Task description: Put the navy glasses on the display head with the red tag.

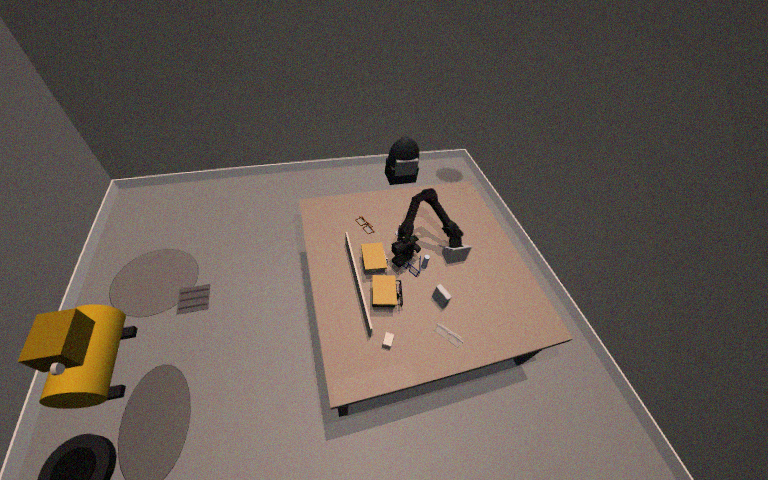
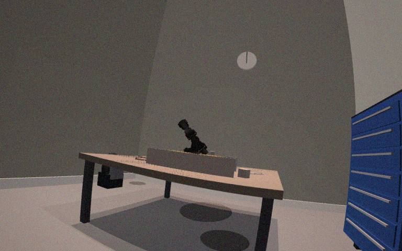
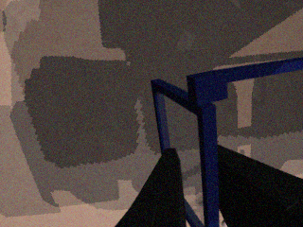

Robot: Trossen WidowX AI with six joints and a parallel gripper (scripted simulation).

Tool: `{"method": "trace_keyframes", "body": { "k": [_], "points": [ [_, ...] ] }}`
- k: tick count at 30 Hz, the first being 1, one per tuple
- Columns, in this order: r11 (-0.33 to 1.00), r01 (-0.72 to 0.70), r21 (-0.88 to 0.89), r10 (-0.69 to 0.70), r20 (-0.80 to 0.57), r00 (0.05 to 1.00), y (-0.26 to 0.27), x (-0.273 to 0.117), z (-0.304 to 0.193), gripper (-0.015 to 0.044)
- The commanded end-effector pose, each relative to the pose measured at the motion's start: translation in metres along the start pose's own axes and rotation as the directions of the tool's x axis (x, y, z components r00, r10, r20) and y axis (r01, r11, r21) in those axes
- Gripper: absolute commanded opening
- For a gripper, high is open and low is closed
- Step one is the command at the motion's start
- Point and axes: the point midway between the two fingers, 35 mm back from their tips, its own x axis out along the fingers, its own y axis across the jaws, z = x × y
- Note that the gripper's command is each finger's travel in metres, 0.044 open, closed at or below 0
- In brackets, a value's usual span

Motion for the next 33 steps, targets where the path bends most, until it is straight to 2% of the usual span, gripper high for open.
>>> {"method": "trace_keyframes", "body": {
  "k": [1, 5, 13, 28, 33],
  "points": [
    [1.000, 0.000, 0.000, 0.000, 0.000, 1.000, 0.000, 0.000, 0.000, 0.0027],
    [1.000, 0.000, 0.000, 0.000, 0.000, 1.000, 0.000, 0.000, 0.000, 0.0000],
    [1.000, -0.001, -0.001, 0.001, -0.001, 1.000, 0.001, -0.006, 0.000, 0.0000],
    [1.000, -0.002, -0.005, 0.002, -0.002, 1.000, 0.007, -0.093, 0.000, 0.0000],
    [1.000, -0.002, 0.000, 0.002, -0.001, 1.000, 0.008, -0.101, 0.000, 0.0000]
  ]
}}
